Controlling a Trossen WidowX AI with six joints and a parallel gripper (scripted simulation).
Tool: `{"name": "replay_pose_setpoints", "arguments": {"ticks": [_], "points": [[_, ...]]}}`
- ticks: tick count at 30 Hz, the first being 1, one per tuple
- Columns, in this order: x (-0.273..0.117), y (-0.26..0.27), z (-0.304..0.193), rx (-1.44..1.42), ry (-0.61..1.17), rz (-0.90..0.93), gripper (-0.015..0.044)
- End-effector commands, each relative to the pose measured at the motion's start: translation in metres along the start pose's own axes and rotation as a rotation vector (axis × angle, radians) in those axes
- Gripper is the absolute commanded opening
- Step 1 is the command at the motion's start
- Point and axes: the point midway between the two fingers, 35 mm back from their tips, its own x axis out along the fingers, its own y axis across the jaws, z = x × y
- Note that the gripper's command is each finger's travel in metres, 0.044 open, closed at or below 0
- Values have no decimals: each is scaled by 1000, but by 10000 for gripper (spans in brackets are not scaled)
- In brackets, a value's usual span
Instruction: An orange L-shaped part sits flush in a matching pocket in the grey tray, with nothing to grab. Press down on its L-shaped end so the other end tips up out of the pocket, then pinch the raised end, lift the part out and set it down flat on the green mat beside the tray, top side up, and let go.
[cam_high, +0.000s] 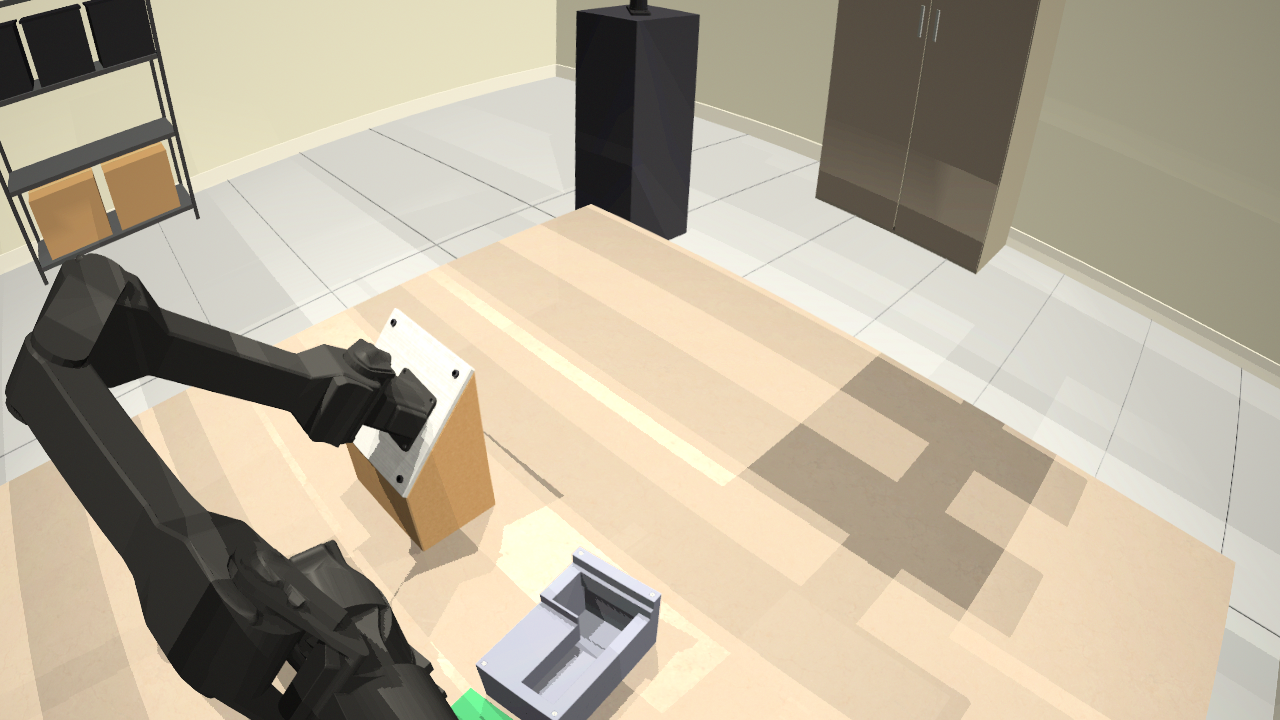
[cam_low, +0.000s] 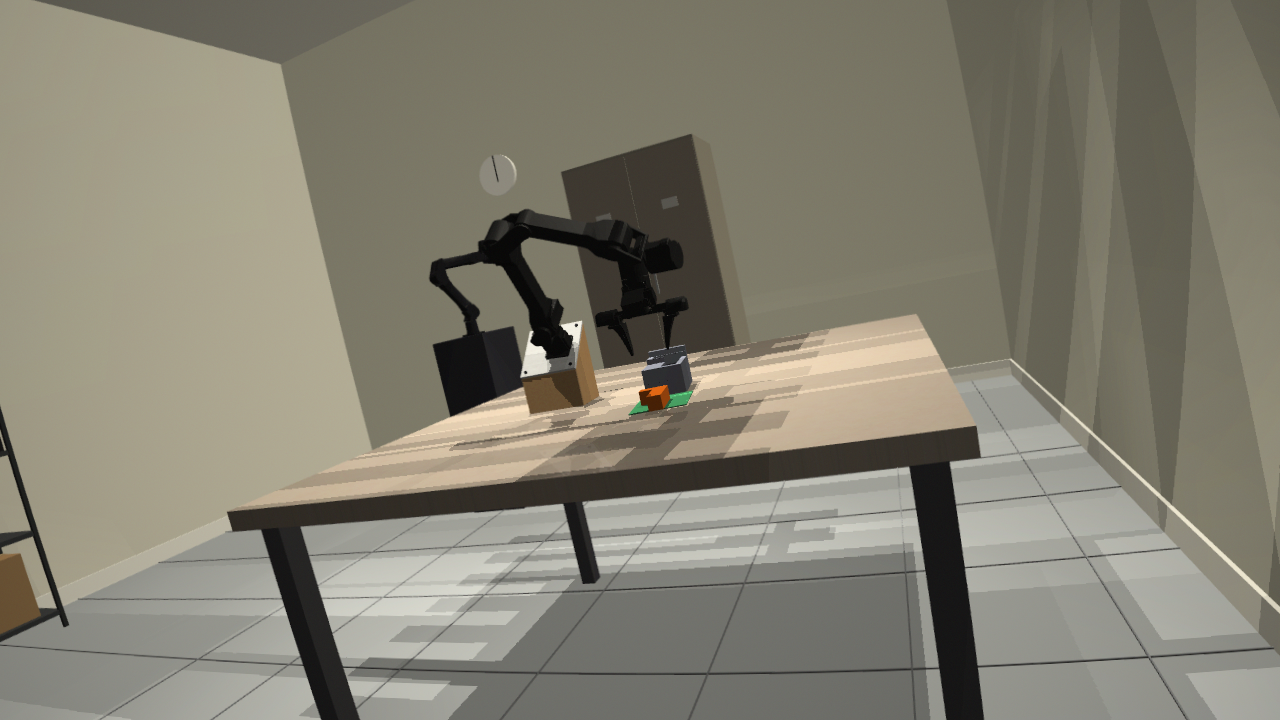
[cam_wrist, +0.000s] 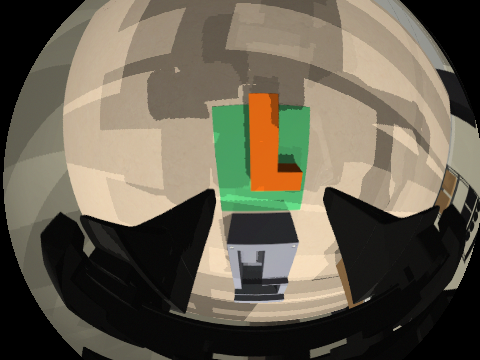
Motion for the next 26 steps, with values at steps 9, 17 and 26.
{"name": "replay_pose_setpoints", "arguments": {"ticks": [9,17,26], "points": [[-45,2,1,1,-7,30,400],[-45,2,1,1,-7,30,400],[-45,2,1,1,-7,30,400]]}}
